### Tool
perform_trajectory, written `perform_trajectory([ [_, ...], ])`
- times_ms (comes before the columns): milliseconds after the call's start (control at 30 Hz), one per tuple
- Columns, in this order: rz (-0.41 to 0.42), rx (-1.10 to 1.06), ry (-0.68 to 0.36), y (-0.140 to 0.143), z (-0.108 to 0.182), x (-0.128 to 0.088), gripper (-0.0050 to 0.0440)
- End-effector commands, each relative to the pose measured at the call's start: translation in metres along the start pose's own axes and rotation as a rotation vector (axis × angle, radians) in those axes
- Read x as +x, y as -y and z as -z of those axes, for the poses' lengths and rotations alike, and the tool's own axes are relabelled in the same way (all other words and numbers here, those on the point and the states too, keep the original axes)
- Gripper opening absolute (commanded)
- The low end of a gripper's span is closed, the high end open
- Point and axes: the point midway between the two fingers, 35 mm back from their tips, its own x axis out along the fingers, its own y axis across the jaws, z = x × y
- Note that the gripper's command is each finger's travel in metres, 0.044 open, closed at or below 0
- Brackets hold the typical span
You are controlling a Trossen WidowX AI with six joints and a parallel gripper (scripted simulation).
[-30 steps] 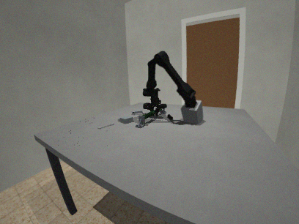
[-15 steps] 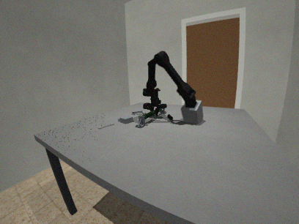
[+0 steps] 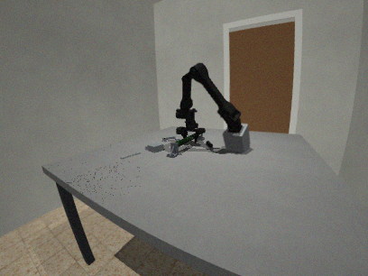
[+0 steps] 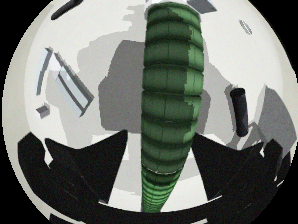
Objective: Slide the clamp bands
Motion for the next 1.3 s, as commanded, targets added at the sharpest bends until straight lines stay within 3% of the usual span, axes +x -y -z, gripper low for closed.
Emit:
perform_trajectory([
  [0, 0.001, 0.002, -0.002, 0.000, 0.000, 0.001, 0.0408],
  [133, 0.001, 0.002, -0.001, 0.000, 0.002, -0.001, 0.0440],
  [300, 0.001, 0.002, -0.001, -0.001, 0.044, -0.039, 0.0440],
  [367, 0.001, 0.002, -0.002, 0.000, 0.051, -0.044, 0.0440],
  [1200, 0.001, 0.002, -0.002, 0.000, 0.051, -0.044, 0.0440],
  [1267, 0.001, 0.002, -0.001, -0.001, 0.051, -0.034, 0.0440],
])
